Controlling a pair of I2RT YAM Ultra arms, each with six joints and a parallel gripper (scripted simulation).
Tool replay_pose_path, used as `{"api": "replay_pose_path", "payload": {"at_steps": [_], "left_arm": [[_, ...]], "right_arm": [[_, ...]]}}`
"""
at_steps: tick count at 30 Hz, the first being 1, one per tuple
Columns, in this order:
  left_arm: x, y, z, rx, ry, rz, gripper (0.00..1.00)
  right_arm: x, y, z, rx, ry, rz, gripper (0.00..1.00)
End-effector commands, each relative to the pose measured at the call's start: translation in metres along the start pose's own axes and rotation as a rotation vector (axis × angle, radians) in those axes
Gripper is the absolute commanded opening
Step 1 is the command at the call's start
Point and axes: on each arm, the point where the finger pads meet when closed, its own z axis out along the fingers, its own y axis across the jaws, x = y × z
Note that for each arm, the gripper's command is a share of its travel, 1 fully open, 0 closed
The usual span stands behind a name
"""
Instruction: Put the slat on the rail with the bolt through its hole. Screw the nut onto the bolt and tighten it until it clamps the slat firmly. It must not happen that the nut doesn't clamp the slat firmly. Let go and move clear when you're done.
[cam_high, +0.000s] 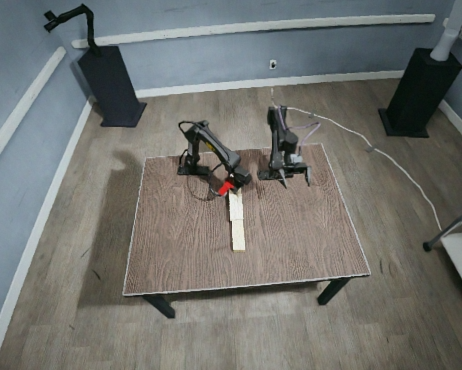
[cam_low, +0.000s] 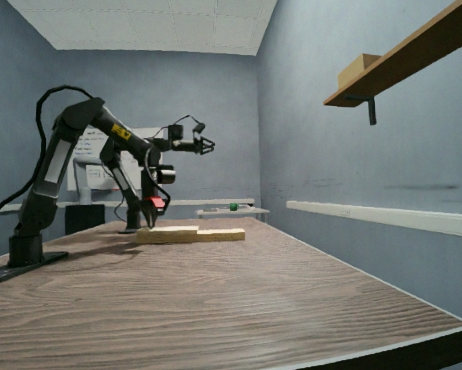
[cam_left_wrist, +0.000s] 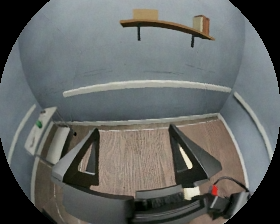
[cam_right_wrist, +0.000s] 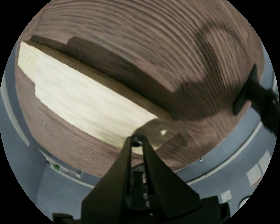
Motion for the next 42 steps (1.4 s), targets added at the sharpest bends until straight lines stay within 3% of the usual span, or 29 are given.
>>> {"api": "replay_pose_path", "payload": {"at_steps": [1, 42], "left_arm": [[-0.0115, -0.0008, -0.0049, 0.01, -0.033, 0.001, 1.0], [-0.0115, -0.0008, -0.0049, 0.01, -0.033, 0.001, 1.0]], "right_arm": [[0.0068, -0.0092, 0.0106, 0.026, 0.021, 0.087, 0.12], [0.0035, -0.0077, 0.0061, 0.025, 0.012, 0.099, 0.12]]}}
